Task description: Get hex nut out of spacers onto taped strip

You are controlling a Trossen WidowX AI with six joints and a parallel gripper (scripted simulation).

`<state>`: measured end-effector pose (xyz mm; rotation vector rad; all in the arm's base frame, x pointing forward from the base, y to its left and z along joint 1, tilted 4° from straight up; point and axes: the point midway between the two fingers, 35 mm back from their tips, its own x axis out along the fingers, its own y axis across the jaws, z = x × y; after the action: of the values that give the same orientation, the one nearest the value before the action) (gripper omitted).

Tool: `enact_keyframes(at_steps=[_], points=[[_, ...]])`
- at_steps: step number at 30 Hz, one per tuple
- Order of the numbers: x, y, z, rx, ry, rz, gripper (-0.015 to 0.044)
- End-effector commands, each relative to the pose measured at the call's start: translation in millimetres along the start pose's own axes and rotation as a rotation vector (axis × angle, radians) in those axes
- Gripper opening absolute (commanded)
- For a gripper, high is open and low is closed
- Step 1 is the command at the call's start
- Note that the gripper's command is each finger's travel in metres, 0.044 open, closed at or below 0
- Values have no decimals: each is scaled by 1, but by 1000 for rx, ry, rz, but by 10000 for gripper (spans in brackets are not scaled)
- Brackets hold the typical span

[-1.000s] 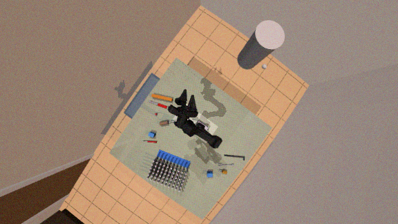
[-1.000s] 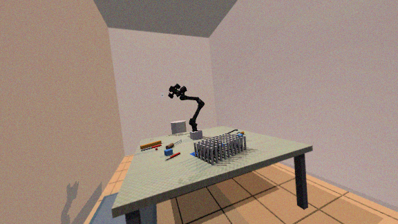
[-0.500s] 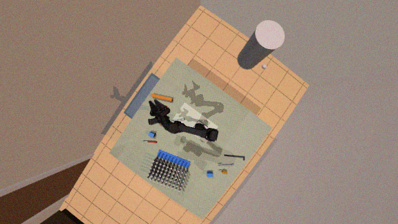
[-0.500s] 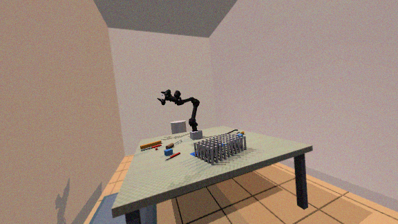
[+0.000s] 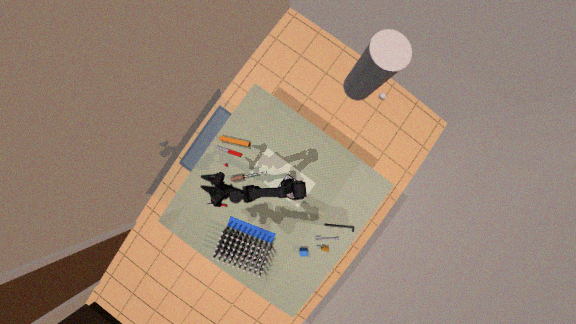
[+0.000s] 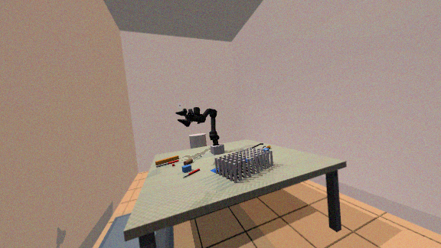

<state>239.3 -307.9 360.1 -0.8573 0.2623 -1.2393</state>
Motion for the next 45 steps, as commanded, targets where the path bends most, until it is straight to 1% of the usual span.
enact_keyframes(at_steps=[1, 6, 11, 17, 24, 26, 45], points=[[-14, 63, 14, 118, -77, 196, 440], [-48, 143, 31, 279, -144, 468, 440], [-101, 213, 45, 429, -162, 755, 440], [-182, 281, 52, 582, -113, 1112, 440], [-289, 330, 44, 698, 48, 1516, 440], [-299, 333, 42, 705, 68, 1553, 440], [-299, 333, 42, 705, 68, 1553, 440]])
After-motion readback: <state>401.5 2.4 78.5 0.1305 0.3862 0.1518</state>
